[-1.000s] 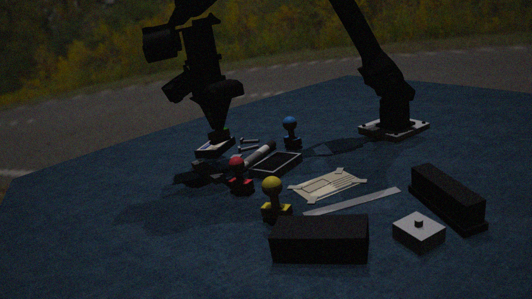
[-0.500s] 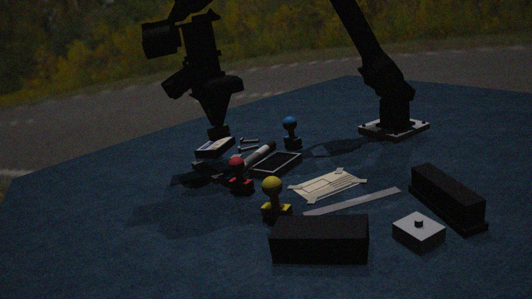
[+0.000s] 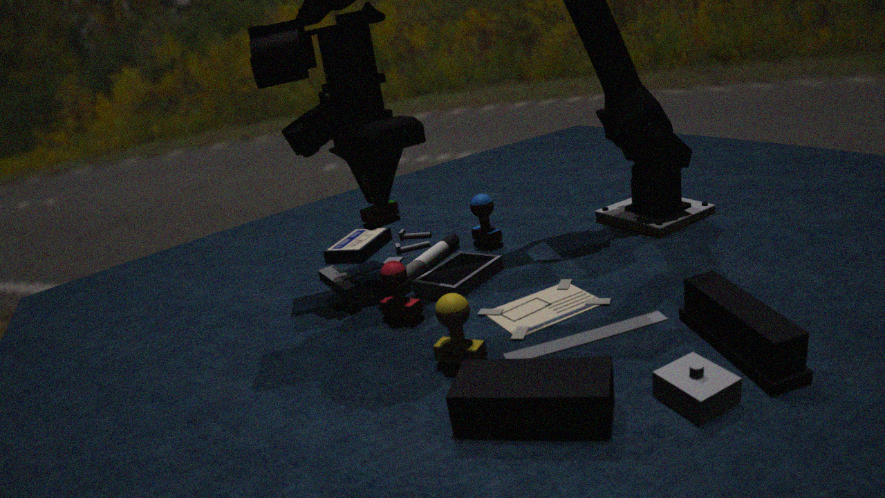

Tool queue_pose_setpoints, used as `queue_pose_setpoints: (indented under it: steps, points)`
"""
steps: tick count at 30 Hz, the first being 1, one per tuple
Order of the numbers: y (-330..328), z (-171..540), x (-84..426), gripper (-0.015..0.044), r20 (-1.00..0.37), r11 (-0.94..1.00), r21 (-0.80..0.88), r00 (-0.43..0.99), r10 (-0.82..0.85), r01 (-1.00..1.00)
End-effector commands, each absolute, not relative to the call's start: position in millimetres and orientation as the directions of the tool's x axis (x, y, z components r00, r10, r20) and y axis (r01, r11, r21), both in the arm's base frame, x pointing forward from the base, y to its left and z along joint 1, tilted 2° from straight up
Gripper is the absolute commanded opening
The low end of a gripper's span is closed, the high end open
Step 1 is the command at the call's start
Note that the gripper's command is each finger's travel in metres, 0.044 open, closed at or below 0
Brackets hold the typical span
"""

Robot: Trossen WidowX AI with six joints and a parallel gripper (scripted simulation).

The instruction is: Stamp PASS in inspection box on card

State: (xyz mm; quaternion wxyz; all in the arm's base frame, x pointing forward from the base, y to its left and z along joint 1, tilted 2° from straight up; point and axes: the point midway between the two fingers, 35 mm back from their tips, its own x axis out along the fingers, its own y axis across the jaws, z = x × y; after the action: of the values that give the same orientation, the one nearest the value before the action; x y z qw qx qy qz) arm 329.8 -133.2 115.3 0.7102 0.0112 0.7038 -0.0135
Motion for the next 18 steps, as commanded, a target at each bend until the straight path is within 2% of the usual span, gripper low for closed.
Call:
queue_pose_setpoints:
  steps: [1,18]
  points:
    - [-116,116,321,0.0,-1.0,0.999,-0.005,0.008,-0.005,0.038]
    - [-61,114,283,0.0,-1.0,0.999,0.0,0.005,0.0,0.038]
